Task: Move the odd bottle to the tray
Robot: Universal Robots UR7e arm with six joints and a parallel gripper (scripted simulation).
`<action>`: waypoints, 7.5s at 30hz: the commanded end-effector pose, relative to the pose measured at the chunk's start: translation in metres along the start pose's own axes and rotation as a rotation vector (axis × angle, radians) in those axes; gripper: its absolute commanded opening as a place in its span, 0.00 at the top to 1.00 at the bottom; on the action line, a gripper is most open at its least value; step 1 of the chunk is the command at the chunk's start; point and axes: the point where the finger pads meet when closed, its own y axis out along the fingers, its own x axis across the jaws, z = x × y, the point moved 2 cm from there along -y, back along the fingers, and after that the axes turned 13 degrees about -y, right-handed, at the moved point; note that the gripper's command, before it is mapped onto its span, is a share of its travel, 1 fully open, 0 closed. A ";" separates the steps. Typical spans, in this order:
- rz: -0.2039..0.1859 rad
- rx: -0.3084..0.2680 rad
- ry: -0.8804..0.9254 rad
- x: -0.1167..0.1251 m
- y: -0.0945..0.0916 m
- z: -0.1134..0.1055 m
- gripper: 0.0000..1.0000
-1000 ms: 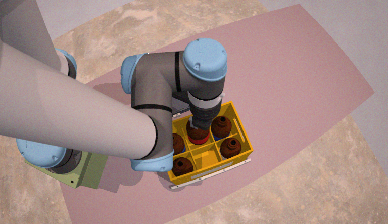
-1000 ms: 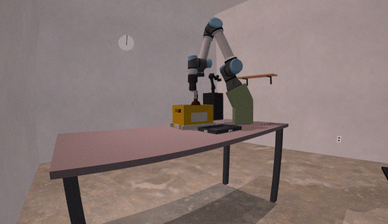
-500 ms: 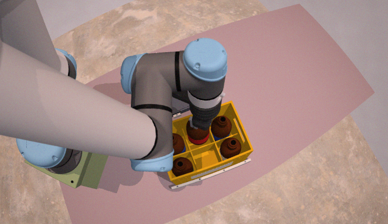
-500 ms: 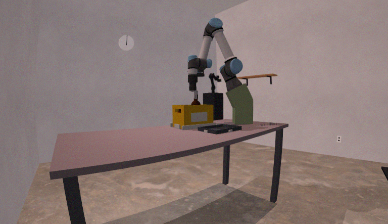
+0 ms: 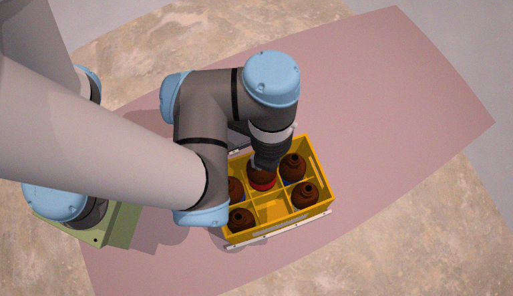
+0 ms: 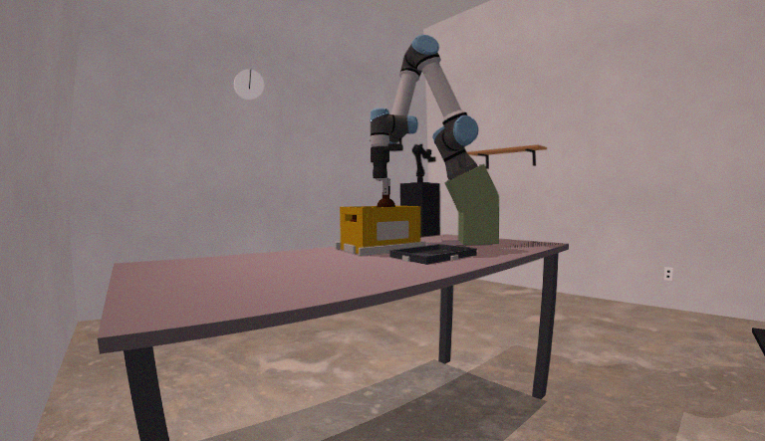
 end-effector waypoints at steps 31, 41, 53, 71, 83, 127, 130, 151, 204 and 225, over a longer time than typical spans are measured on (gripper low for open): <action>-0.002 -0.007 -0.001 0.002 -0.018 -0.003 1.00; -0.002 -0.007 -0.001 0.002 -0.028 -0.003 1.00; -0.002 -0.007 -0.001 0.002 -0.038 -0.003 1.00; -0.002 -0.005 -0.002 0.001 -0.042 -0.002 1.00; -0.002 -0.005 -0.002 0.001 -0.042 -0.002 1.00; -0.003 -0.007 -0.001 0.002 -0.050 -0.003 1.00; -0.003 -0.007 -0.001 0.002 -0.053 -0.003 1.00; -0.002 -0.007 -0.001 0.002 -0.075 -0.002 1.00; -0.002 -0.005 -0.002 0.001 -0.082 -0.001 1.00; -0.003 -0.007 -0.001 0.001 -0.092 -0.002 1.00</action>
